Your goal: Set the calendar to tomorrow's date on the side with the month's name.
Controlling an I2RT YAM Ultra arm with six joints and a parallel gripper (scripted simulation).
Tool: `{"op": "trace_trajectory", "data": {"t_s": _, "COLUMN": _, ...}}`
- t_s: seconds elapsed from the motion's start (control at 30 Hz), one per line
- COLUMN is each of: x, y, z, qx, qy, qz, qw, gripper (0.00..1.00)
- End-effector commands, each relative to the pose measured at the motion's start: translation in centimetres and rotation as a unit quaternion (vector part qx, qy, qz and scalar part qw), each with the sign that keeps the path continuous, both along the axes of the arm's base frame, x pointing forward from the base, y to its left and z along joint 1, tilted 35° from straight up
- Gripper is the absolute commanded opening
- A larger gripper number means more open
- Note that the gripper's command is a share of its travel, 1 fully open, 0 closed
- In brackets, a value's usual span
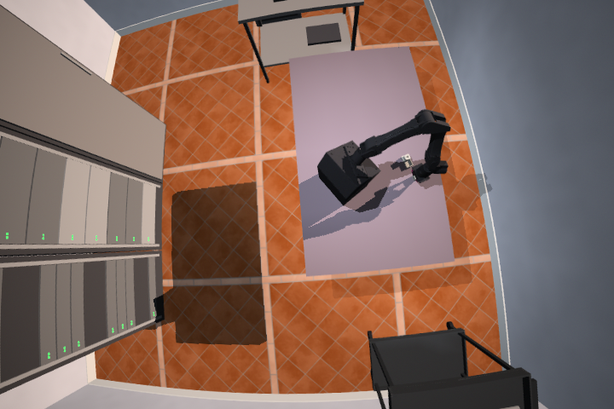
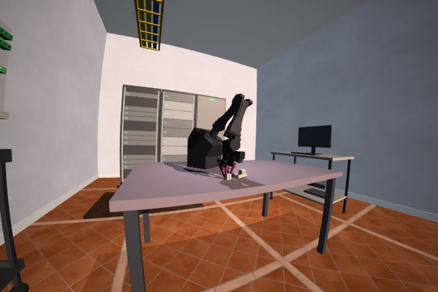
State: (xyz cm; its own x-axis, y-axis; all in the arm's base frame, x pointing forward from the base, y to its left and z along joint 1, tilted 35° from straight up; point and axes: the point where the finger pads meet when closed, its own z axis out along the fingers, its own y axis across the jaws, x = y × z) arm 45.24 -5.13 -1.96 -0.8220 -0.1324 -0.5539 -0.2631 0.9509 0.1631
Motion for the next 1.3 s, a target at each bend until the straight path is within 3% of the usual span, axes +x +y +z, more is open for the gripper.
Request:
{"op": "trace_trajectory", "data": {"t_s": 0.0, "x": 0.23, "y": -0.10, "z": -0.41, "qx": 0.000, "qy": 0.003, "qz": -0.003, "qw": 1.000, "gripper": 0.27}}
{"op": "trace_trajectory", "data": {"t_s": 0.5, "x": 0.23, "y": -0.10, "z": -0.41, "qx": 0.000, "qy": 0.003, "qz": -0.003, "qw": 1.000, "gripper": 0.27}}
{"op": "trace_trajectory", "data": {"t_s": 0.93, "x": 0.23, "y": -0.10, "z": -0.41, "qx": -0.001, "qy": 0.003, "qz": -0.003, "qw": 1.000, "gripper": 0.47}}
{"op": "trace_trajectory", "data": {"t_s": 1.27, "x": 0.23, "y": -0.10, "z": -0.41, "qx": -0.001, "qy": 0.003, "qz": -0.003, "qw": 1.000, "gripper": 0.47}}
